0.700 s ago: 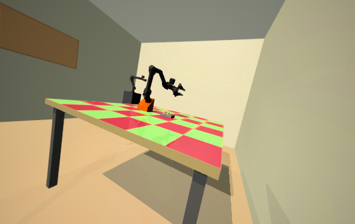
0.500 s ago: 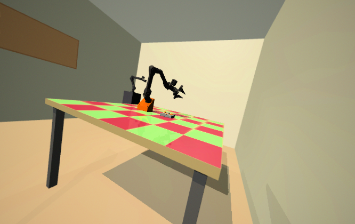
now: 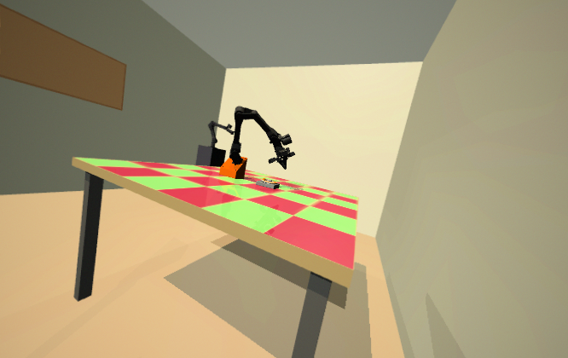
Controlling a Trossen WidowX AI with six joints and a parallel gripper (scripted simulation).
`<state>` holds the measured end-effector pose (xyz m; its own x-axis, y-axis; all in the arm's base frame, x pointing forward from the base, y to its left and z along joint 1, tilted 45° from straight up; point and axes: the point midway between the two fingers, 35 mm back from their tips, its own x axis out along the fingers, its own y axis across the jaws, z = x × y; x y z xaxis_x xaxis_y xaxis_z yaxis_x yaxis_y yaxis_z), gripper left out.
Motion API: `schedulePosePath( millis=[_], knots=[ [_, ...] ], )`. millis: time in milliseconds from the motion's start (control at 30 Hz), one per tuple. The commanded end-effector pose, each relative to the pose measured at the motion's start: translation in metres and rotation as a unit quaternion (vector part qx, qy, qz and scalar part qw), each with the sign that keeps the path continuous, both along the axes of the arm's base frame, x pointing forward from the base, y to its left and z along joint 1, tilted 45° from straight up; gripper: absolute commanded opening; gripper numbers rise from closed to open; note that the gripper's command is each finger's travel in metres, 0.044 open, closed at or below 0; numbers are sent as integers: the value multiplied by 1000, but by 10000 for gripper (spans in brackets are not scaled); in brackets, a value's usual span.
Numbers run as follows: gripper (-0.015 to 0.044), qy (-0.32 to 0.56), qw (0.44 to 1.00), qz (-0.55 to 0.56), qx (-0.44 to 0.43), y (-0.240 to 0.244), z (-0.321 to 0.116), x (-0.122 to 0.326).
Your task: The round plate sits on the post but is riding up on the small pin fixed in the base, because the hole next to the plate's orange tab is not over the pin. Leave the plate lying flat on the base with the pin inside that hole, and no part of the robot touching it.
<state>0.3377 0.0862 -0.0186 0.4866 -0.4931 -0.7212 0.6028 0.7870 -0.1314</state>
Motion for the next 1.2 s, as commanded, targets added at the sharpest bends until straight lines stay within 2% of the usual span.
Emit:
schedulePosePath(
  millis=[0,133,200,267,533,867,1167],
  knots=[
    [0,198,971,57,-123,-65,35,-17],
    [0,291,940,84,-155,-91,50,-31],
    [0,368,908,108,-172,-111,64,-43],
    [0,398,893,118,-176,-118,70,-48],
    [0,398,893,118,-176,-119,69,-46],
    [0,398,893,117,-177,-152,37,-45],
    [0,398,893,117,-177,-153,36,-50]
  ],
)
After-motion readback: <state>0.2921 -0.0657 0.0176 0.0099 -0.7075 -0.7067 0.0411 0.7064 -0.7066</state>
